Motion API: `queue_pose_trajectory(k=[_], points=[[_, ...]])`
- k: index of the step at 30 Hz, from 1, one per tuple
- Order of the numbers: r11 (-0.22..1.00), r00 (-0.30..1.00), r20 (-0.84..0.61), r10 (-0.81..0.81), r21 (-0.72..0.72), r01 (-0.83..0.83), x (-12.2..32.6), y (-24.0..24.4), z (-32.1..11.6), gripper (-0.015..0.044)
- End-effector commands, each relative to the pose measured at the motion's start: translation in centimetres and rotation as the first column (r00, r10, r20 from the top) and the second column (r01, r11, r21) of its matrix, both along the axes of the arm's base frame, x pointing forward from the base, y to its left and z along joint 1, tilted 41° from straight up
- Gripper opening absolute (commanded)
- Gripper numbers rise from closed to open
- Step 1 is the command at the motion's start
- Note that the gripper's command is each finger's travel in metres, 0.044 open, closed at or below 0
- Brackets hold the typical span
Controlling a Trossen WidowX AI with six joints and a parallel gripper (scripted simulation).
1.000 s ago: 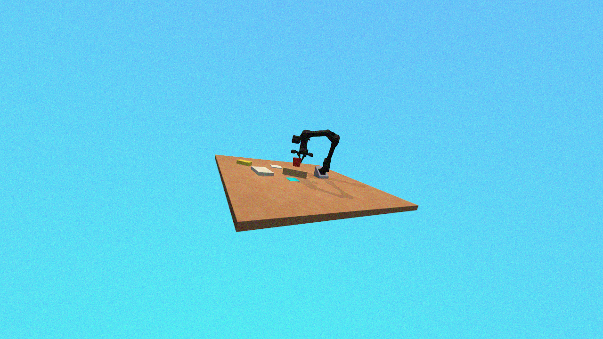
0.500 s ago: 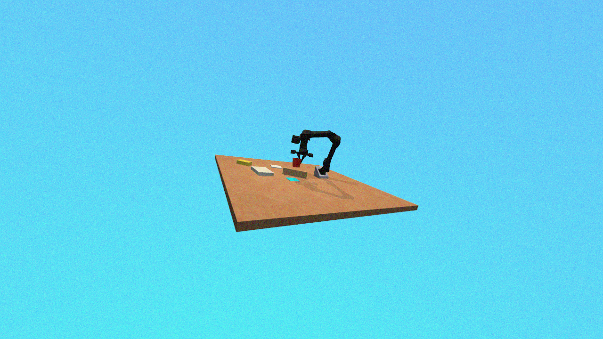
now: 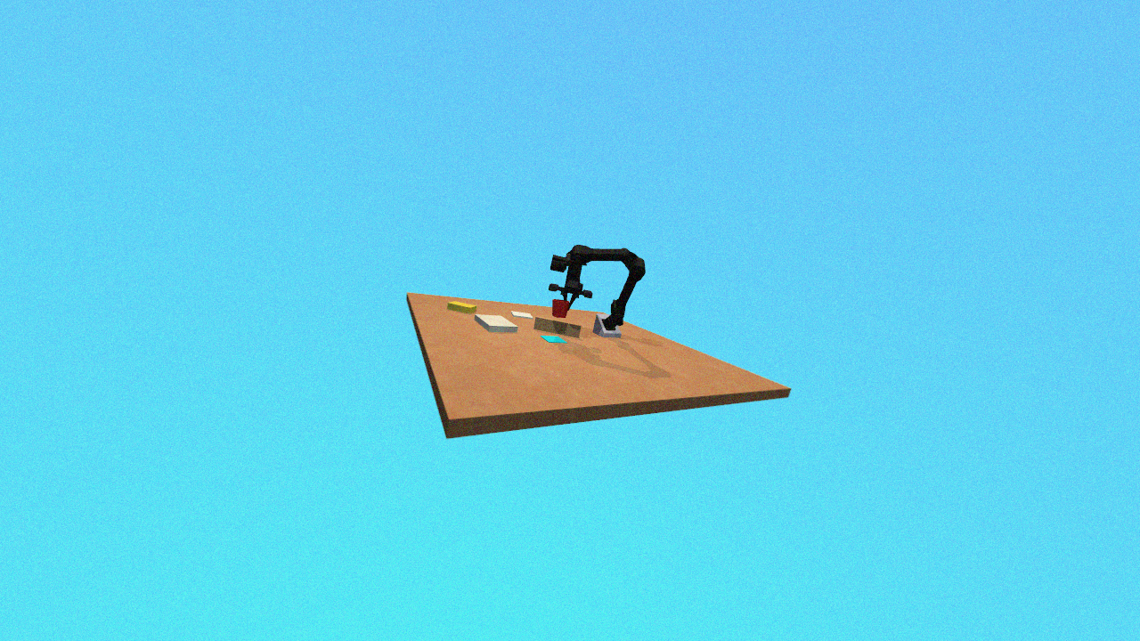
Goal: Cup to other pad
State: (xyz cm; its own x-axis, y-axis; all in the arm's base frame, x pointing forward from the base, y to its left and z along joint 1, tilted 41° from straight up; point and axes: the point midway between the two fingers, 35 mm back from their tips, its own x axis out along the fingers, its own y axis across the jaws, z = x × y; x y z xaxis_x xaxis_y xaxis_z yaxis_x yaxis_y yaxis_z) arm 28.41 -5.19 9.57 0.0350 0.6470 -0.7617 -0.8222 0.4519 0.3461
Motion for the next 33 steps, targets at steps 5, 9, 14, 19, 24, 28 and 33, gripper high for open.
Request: queue_pose_trajectory(k=[5,9,14,19,24,28,33], points=[[1.000,1.000,0.003,-0.003,0.003,0.003,1.4,1.4,1.5,0.0000],[1.000,1.000,0.003,-0.003,0.003,0.003,2.1,2.0,2.1,0.0000],[1.000,1.000,0.003,-0.003,0.004,0.003,2.8,2.7,2.8,0.0000],[1.000,1.000,0.004,-0.003,0.004,0.003,3.5,3.3,3.5,0.0000],[1.000,1.000,0.004,-0.003,0.005,0.003,4.1,4.0,4.2,0.0000],[1.000,1.000,0.005,-0.003,0.005,0.003,4.6,4.5,4.8,0.0000],[1.000,1.000,0.005,-0.003,0.006,0.003,5.2,5.1,5.4,0.0000]])
